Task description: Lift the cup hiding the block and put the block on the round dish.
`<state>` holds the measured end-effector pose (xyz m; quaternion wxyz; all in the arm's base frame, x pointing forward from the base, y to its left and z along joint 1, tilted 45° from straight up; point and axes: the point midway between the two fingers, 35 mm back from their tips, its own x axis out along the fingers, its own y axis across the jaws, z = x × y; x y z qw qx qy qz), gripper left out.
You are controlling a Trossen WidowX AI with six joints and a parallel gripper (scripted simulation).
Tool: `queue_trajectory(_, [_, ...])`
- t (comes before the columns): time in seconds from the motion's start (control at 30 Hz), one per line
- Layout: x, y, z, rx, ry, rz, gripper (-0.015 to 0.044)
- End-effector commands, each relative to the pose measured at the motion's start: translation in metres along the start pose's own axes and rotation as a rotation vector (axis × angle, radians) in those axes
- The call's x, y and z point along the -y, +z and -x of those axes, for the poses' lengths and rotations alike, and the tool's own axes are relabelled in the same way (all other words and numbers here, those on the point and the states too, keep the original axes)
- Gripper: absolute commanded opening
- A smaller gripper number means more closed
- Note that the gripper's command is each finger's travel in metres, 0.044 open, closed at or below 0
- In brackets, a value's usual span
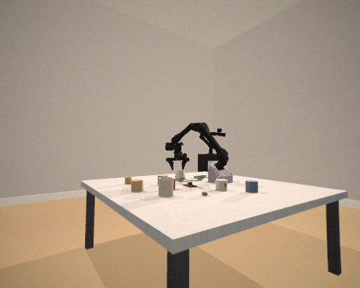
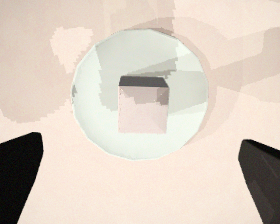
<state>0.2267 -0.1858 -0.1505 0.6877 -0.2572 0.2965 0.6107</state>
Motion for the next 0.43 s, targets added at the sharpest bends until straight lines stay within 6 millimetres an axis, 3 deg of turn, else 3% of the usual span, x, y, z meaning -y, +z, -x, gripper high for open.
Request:
queue_trajectory(0.0, [-0.0026, -0.0012, 0.0325, -0.007, -0.008, -0.001, 0.0440])
queue_trajectory(0.4, [-0.0029, -0.0011, 0.0349, -0.007, -0.008, -0.002, 0.0440])
